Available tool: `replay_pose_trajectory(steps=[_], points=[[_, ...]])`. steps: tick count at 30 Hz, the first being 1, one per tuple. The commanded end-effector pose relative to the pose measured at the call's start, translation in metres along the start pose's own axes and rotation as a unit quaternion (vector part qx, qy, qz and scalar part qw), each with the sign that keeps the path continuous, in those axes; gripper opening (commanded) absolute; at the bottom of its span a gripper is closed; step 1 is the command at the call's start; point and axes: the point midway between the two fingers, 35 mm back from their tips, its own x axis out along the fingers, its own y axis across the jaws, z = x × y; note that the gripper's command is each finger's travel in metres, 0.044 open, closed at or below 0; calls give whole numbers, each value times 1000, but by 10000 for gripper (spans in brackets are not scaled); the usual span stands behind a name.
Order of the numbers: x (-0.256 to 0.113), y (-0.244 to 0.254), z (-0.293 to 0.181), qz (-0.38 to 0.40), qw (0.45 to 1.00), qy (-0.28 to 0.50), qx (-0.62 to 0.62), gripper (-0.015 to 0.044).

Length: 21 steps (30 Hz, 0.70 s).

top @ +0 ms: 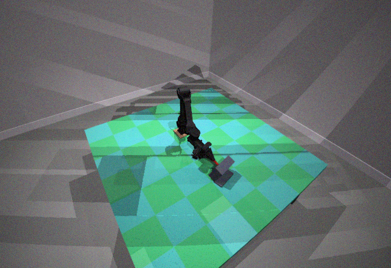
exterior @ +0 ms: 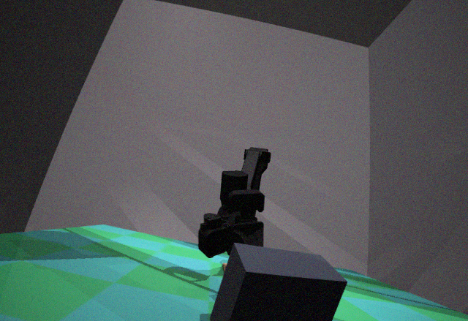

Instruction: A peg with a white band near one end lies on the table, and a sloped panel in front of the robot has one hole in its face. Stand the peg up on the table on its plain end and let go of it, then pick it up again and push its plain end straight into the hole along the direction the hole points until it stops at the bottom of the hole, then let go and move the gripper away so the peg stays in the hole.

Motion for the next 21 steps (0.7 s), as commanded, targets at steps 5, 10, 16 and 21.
replay_pose_trajectory(steps=[5, 10, 16, 21], points=[[5, -1, 1, -1, 1000, -2, 2, 0], [8, -1, 1, -1, 1000, -2, 2, 0], [11, -1, 1, 0, 1000, -2, 2, 0], [13, -1, 1, 0, 1000, -2, 2, 0]])
